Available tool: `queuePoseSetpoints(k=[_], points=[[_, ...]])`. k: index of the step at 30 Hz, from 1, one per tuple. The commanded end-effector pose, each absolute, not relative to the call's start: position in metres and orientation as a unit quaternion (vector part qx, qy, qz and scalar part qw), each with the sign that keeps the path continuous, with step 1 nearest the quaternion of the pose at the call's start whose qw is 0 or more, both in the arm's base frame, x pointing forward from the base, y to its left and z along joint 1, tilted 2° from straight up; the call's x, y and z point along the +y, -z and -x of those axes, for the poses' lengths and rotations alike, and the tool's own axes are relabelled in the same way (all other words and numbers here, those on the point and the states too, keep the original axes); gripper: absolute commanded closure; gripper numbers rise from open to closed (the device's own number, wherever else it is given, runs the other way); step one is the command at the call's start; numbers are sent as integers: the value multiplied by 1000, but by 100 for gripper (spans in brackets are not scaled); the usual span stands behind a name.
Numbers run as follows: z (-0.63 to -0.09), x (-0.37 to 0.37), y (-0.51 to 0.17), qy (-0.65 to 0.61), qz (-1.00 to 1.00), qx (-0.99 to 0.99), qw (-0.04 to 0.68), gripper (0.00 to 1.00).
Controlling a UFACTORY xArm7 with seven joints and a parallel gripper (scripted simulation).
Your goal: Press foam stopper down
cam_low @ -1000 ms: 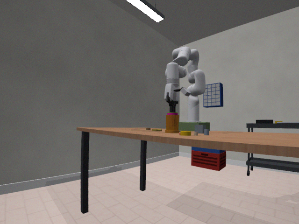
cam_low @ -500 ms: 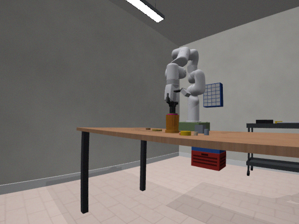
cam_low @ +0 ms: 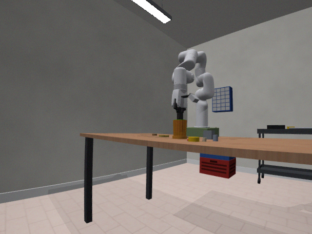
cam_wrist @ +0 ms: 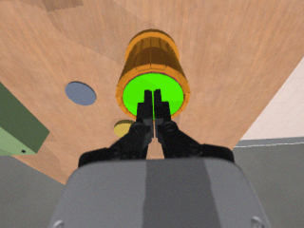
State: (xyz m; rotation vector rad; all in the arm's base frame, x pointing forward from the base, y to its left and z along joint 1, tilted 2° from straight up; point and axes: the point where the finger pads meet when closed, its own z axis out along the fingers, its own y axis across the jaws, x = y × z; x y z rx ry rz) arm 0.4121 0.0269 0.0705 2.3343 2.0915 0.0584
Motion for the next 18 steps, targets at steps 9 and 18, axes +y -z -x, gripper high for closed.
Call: queuePoseSetpoints(k=[9,18], points=[[-413,27,-65,-19,-745,667,4,100],[-413,27,-63,-19,-745,667,4,100]])
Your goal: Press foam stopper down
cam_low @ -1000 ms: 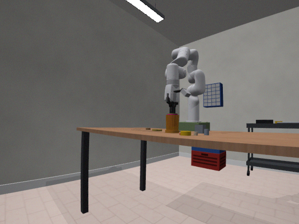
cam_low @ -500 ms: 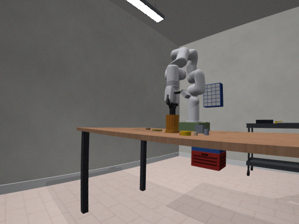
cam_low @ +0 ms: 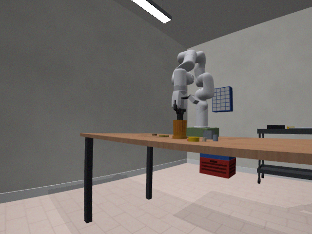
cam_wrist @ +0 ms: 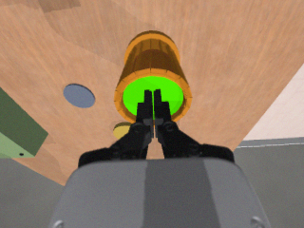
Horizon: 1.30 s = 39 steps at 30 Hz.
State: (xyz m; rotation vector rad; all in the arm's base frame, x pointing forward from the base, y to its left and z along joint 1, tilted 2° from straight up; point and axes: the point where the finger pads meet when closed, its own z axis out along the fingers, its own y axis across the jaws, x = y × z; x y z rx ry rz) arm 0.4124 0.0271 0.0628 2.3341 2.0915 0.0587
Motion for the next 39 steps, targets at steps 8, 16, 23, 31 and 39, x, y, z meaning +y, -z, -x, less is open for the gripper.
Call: queuePoseSetpoints(k=[8,16,23,31,39], points=[[-413,27,-62,-19,-745,667,4,100],[-413,27,-61,-19,-745,667,4,100],[-413,27,-61,-19,-745,667,4,100],[-413,27,-63,-19,-745,667,4,100],[-413,27,-72,-19,-745,667,4,100]])
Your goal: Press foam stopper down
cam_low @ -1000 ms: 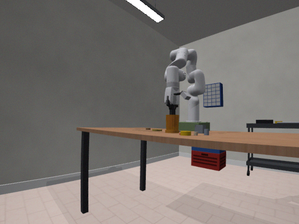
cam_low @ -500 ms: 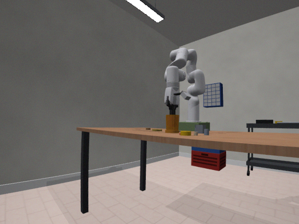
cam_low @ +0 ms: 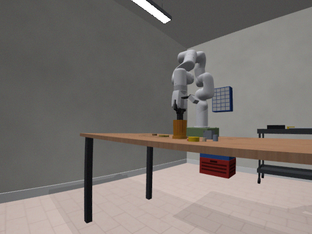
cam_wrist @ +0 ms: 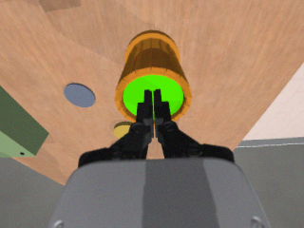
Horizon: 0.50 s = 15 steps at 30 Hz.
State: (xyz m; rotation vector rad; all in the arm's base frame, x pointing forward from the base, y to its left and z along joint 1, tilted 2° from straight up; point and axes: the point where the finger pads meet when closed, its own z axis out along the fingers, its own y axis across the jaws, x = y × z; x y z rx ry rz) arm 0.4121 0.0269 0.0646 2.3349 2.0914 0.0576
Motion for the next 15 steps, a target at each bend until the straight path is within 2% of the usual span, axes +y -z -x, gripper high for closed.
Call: queuePoseSetpoints(k=[1,15], points=[[-413,27,-74,-19,-745,667,4,100],[-412,26,-109,-19,-745,667,4,100]])
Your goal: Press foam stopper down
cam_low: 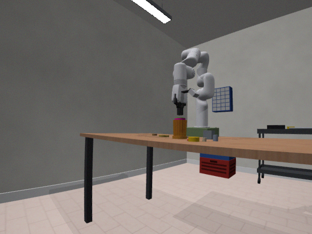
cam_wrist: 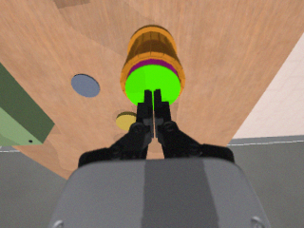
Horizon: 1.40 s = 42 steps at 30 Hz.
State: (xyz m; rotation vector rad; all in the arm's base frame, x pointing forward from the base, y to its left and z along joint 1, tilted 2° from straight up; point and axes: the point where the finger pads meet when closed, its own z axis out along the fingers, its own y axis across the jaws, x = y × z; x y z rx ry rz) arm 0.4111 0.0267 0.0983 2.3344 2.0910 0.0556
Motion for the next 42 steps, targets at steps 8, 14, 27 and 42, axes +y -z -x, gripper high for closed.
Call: queuePoseSetpoints(k=[8,14,27,42], points=[[-412,26,-117,-19,-745,667,4,100],[-412,26,-117,-19,-745,667,4,100],[-412,26,-117,-19,-745,667,4,100],[-412,26,-109,-19,-745,667,4,100]])
